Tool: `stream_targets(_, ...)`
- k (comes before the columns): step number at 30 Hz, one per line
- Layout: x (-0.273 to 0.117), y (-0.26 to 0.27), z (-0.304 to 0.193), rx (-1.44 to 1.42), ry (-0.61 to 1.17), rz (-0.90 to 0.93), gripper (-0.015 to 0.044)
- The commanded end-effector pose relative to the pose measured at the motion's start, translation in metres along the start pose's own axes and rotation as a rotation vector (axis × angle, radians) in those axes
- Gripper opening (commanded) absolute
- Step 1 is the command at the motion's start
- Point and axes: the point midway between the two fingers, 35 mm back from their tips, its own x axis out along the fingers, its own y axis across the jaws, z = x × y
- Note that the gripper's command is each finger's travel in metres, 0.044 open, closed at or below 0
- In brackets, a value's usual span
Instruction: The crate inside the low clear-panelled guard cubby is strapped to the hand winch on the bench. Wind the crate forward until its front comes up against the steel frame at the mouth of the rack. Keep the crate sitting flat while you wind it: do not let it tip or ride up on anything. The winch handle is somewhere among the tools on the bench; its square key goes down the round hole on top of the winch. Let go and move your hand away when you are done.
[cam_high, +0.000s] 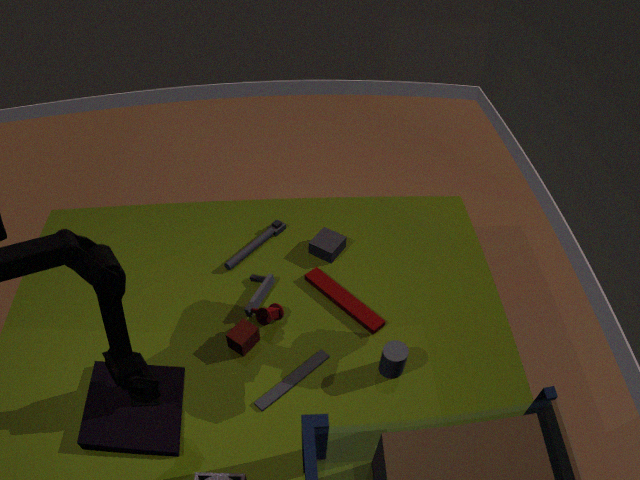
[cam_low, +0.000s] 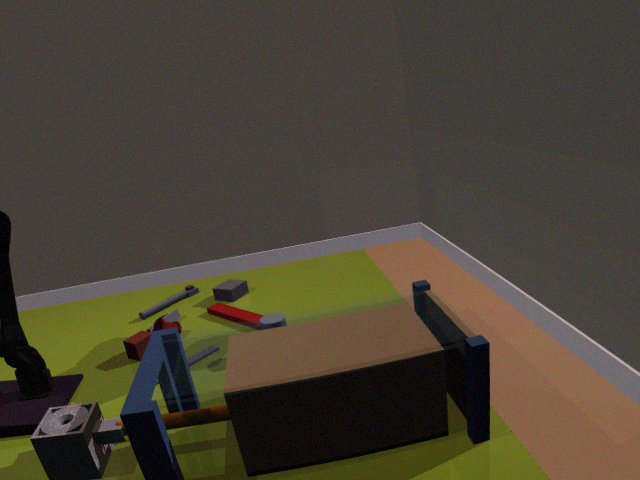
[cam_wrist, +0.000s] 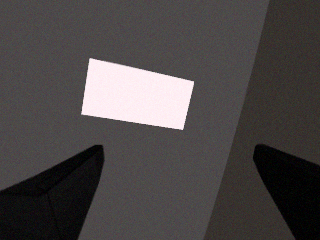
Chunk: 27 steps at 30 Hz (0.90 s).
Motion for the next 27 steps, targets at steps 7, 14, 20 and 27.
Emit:
stream_targets(7,0.011,-0.026,0.053,0.591,-0.056,0.08,0.044)
stream_targets(14,0.017,-0.073,0.114,1.212,-0.154,0.175,0.044)
stream_targets(20,0.016,-0.132,0.158,1.7,-0.258,0.288,0.044)
stream_targets(27,0.009,-0.22,0.192,2.238,-0.413,0.469,0.044)
